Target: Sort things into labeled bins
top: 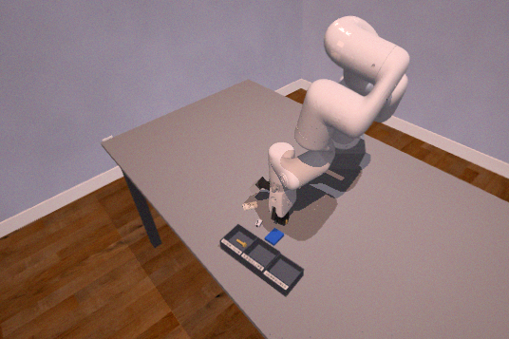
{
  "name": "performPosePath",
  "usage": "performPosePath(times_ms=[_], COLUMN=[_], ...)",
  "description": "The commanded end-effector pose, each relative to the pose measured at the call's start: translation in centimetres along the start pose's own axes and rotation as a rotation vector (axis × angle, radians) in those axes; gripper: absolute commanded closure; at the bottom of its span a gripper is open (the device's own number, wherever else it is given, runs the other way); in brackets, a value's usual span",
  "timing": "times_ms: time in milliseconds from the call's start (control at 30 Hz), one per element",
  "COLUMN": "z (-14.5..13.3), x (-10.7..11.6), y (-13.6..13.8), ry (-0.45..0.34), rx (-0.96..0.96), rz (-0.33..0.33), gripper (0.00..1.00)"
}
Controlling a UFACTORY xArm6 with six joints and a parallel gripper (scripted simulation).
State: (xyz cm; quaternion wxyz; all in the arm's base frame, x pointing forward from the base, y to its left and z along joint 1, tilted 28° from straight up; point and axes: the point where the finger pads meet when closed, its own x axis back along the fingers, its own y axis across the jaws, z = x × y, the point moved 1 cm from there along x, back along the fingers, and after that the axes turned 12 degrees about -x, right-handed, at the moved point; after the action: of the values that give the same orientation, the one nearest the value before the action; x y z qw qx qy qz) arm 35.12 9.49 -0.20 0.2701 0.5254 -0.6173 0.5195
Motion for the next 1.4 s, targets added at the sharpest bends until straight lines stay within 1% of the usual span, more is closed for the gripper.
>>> performPosePath(times_ms=[0,967,1233,1300,1367], z=[0.0,0.0,0.0,0.0,0.0], x=[0.0,0.0,2.7,2.7,3.4], y=[-0.1,-0.1,-0.1,-0.1,-0.1], ry=[0.000,0.000,0.000,0.000,0.000], rx=[0.000,0.000,0.000,0.000,0.000], rz=[0.001,0.002,0.002,0.002,0.002], gripper=[1.00,1.00,1.00,1.00,1.00])
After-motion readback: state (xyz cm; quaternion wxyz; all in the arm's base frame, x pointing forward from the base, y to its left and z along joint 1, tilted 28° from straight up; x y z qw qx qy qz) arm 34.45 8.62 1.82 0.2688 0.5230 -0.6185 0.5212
